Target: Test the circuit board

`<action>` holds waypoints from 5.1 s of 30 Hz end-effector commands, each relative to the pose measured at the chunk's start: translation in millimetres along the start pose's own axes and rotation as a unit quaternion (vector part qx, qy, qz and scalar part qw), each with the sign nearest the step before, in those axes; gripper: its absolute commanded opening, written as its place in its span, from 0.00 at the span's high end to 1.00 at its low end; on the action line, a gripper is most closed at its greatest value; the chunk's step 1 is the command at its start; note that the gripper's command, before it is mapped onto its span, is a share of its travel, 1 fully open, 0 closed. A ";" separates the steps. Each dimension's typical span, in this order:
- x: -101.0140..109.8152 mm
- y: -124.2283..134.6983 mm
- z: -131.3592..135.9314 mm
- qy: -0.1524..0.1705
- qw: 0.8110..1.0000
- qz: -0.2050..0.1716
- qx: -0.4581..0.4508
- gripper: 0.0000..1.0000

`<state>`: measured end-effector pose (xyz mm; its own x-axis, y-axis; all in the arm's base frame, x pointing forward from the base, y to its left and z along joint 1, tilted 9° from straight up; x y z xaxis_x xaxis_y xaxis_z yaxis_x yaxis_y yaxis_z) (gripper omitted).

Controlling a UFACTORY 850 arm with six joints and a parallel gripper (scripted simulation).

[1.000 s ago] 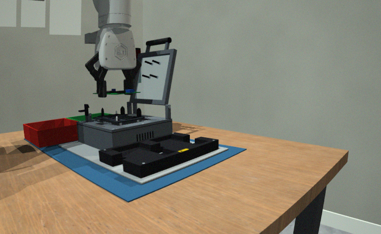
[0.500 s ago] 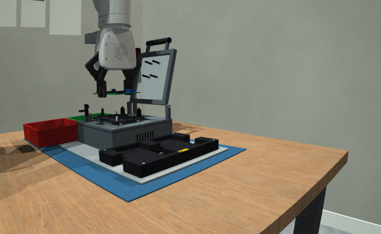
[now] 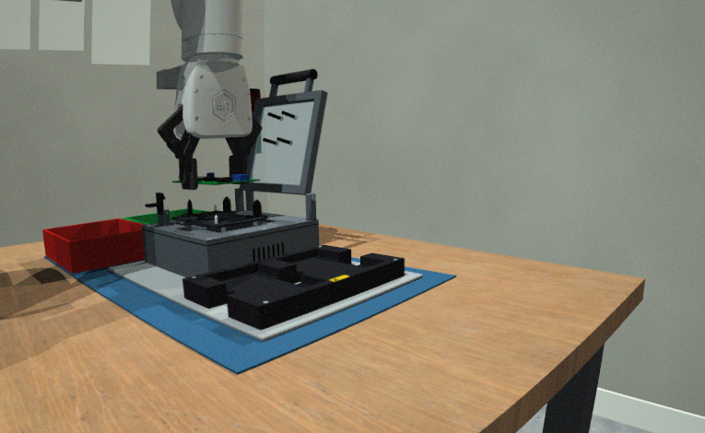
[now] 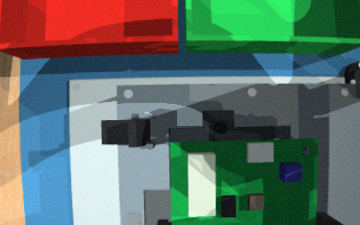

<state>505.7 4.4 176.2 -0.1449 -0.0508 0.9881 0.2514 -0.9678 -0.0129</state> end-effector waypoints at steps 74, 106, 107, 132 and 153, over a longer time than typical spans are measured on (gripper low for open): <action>-34.6 0.0 0.9 0.001 1.000 0.000 0.000 0.21; -36.5 0.0 0.9 0.001 1.000 0.000 0.000 0.21; -36.7 0.0 0.9 0.001 1.000 0.000 0.000 0.21; -38.0 0.0 0.9 0.001 1.000 0.000 0.000 0.21; -38.4 0.1 1.2 0.001 1.000 0.000 0.000 0.21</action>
<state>511.7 6.6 137.7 -0.1451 -0.0513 0.9881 0.2515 -0.9678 -0.0133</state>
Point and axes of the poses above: the point where the finger pads meet when closed, its own x axis back along the fingers, its own z axis across the jaws, y = z × x, the point moved 6 cm from there along x, back along the fingers, and after that the axes turned 8 degrees about x, right-handed, at the moved point
